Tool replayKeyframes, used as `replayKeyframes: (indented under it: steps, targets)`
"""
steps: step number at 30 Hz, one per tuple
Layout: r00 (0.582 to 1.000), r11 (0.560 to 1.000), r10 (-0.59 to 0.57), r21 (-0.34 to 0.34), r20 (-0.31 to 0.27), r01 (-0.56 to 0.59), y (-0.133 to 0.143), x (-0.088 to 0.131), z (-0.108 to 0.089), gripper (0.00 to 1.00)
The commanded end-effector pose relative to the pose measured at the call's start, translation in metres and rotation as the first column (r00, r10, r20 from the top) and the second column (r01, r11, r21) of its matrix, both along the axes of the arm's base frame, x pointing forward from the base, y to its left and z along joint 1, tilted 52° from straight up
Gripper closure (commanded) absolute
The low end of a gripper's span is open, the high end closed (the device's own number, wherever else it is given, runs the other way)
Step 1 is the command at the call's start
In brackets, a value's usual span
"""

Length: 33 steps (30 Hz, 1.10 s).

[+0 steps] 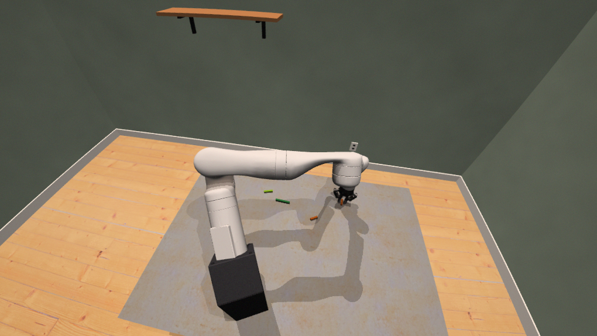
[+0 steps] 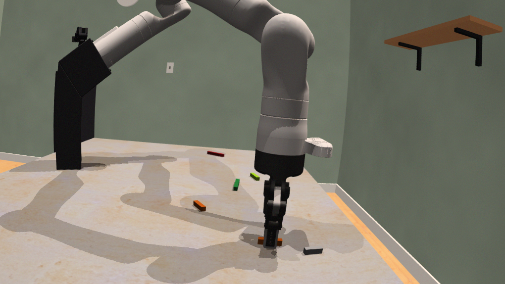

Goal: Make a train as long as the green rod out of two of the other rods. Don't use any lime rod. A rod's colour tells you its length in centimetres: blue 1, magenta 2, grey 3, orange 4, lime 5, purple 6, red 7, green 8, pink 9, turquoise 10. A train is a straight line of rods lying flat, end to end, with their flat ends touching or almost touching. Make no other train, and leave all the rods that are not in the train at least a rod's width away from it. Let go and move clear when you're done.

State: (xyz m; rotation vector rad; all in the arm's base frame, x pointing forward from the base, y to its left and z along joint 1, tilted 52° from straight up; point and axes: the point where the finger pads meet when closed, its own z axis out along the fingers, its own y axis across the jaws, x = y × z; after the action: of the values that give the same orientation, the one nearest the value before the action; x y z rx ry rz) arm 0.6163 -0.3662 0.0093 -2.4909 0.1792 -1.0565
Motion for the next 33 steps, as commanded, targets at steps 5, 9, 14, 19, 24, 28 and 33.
replayKeyframes:
  steps: [5,9,14,19,24,28,33]
  targets:
    - [1.0,1.0,-0.002,-0.001,0.001,0.002,-0.0013,-0.0003,0.0009,0.76]
    - [1.0,1.0,-0.002,-0.001,0.001,0.002,-0.0013,-0.0003,0.0009,0.76]
    - [1.0,1.0,-0.002,-0.001,0.001,0.002,-0.0013,-0.0003,0.0009,0.76]
    - [1.0,1.0,-0.002,-0.001,0.001,0.002,-0.0013,-0.0003,0.0009,0.95]
    - [1.0,1.0,-0.002,-0.001,0.001,0.002,-0.0013,-0.0003,0.0009,0.95]
    - [1.0,1.0,-0.002,-0.001,0.001,0.002,-0.0013,-0.0003,0.0009,0.95]
    - [1.0,1.0,-0.002,-0.001,0.001,0.002,-0.0013,-0.0003,0.0009,0.95]
